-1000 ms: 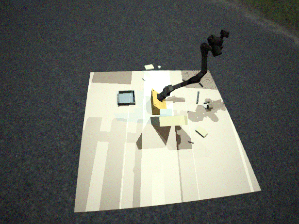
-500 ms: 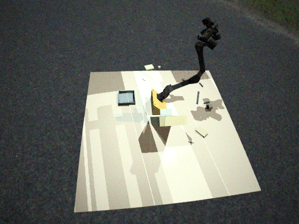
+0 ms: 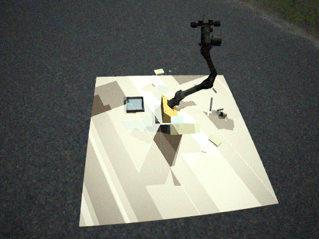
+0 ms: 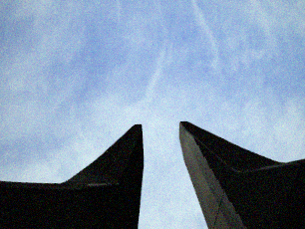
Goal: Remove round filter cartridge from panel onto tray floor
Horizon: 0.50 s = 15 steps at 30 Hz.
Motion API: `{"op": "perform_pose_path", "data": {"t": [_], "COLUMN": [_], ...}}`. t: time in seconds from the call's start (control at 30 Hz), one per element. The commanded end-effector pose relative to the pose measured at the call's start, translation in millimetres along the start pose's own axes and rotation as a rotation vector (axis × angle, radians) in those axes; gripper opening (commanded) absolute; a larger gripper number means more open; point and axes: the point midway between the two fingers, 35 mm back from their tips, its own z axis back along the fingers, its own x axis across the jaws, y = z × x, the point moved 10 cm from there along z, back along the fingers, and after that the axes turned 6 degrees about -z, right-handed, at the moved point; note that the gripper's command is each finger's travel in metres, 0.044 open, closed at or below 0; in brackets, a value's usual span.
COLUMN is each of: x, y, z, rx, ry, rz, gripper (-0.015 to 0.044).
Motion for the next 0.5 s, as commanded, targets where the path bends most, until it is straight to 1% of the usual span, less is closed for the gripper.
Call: {"op": "perform_pose_path", "data": {"t": [0.0,0.2,0.33,0.47], "x": [-29.3,-57.3,-84.2,-108.6], "y": [31.8,62.8,88.0,111.4], "z": [13.2,32.8,54.8,83.2], "rx": [0.192,0.42,0.669,0.944], "ry": [0.143,0.254,0.322,0.351], "rz": [0.167,0.337,0.493,0.625], "gripper": [0.01,0.01,0.01,0.01]}}
